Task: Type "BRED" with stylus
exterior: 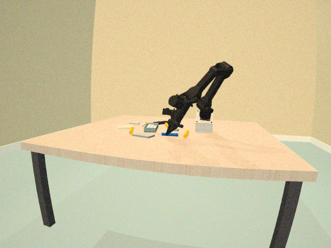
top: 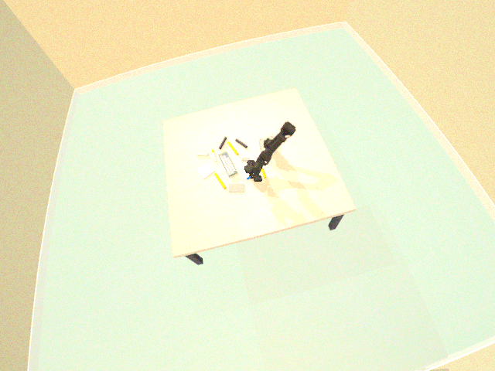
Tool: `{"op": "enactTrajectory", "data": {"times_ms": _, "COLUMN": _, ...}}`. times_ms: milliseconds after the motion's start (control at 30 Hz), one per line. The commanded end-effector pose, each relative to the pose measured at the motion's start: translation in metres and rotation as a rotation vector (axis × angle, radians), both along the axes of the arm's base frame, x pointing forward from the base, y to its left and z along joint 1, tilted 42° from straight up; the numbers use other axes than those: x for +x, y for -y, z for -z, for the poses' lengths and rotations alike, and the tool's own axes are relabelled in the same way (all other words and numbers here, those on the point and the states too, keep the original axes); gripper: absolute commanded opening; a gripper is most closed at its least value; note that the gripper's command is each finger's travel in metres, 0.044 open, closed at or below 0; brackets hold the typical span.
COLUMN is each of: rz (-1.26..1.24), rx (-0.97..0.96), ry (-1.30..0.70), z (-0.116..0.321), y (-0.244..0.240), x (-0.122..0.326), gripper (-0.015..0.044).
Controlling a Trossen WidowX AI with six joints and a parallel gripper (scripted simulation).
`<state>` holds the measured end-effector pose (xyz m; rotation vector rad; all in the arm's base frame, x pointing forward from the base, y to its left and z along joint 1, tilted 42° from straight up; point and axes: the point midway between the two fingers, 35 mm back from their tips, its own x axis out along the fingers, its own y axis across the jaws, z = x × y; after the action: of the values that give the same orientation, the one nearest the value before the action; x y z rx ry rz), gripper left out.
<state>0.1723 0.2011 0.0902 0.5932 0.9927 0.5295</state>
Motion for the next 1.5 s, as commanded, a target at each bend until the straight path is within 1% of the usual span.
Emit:
{"op": "enactTrajectory", "data": {"times_ms": 0, "rz": -0.001, "rx": 0.0, "ry": 0.0, "z": -0.001, "y": 0.001, "x": 0.0, "gripper": 0.0}}
{"op": "enactTrajectory", "data": {"times_ms": 467, "rz": 0.0, "rx": -0.003, "ry": 0.002, "z": -0.037, "y": 0.033, "x": 0.003, "gripper": 0.0}}
{"op": "enactTrajectory", "data": {"times_ms": 900, "rz": 0.0, "rx": -0.003, "ry": 0.002, "z": -0.037, "y": 0.034, "x": 0.003, "gripper": 0.0}}
{"op": "enactTrajectory", "data": {"times_ms": 1000, "rz": -0.003, "rx": -0.041, "ry": -0.001, "z": -0.035, "y": 0.035, "x": 0.007, "gripper": 0.0}}
{"op": "enactTrajectory", "data": {"times_ms": 1467, "rz": -0.105, "rx": -0.326, "ry": 0.047, "z": -0.044, "y": 0.046, "x": 0.042, "gripper": 0.0}}
